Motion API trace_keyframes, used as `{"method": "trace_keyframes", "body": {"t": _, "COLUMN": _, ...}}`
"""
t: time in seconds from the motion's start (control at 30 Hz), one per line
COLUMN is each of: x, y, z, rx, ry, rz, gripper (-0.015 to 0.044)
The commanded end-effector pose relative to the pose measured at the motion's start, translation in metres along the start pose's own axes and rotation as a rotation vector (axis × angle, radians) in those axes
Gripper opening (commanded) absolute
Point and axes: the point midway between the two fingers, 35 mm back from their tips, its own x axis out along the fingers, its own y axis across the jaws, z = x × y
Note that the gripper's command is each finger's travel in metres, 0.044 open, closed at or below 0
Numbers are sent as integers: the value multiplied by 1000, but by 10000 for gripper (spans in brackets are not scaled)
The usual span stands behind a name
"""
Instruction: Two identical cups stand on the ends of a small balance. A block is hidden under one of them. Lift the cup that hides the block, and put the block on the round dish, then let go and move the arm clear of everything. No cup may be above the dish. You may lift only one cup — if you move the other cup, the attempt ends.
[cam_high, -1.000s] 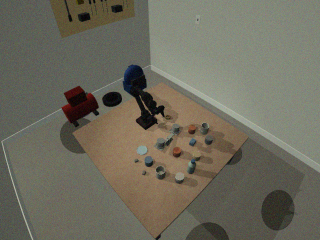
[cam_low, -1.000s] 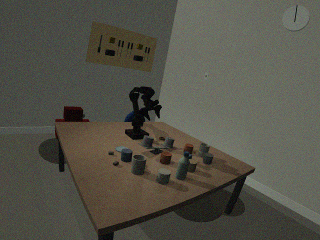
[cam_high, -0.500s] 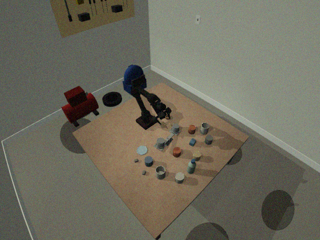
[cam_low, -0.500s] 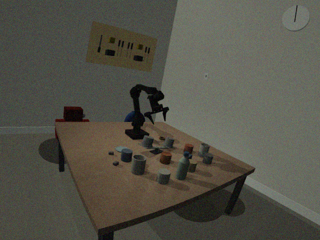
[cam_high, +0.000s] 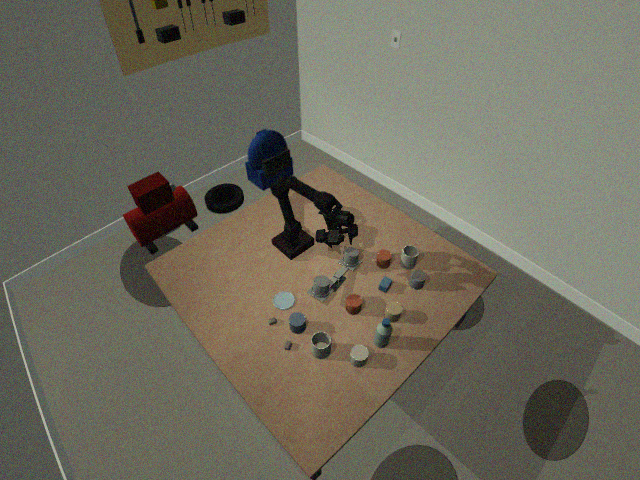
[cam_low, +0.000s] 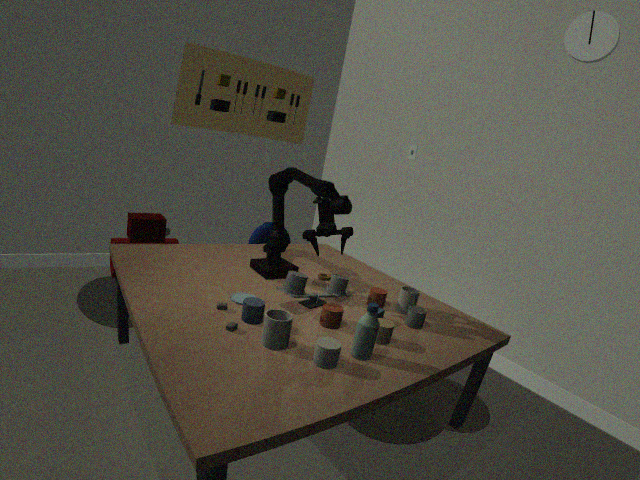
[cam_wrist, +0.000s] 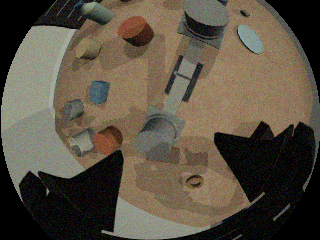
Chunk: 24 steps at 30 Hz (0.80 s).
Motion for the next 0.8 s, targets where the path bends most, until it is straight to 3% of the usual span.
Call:
{"method": "trace_keyframes", "body": {"t": 0.0, "x": 14, "y": 11, "z": -8, "rx": 127, "ry": 13, "rz": -67, "gripper": 440}}
{"method": "trace_keyframes", "body": {"t": 0.47, "x": 67, "y": 41, "z": -44, "rx": 517, "ry": -41, "rz": -272, "gripper": 440}}
{"method": "trace_keyframes", "body": {"t": 0.77, "x": 71, "y": 42, "z": -46, "rx": 534, "ry": -48, "rz": -281, "gripper": 440}}
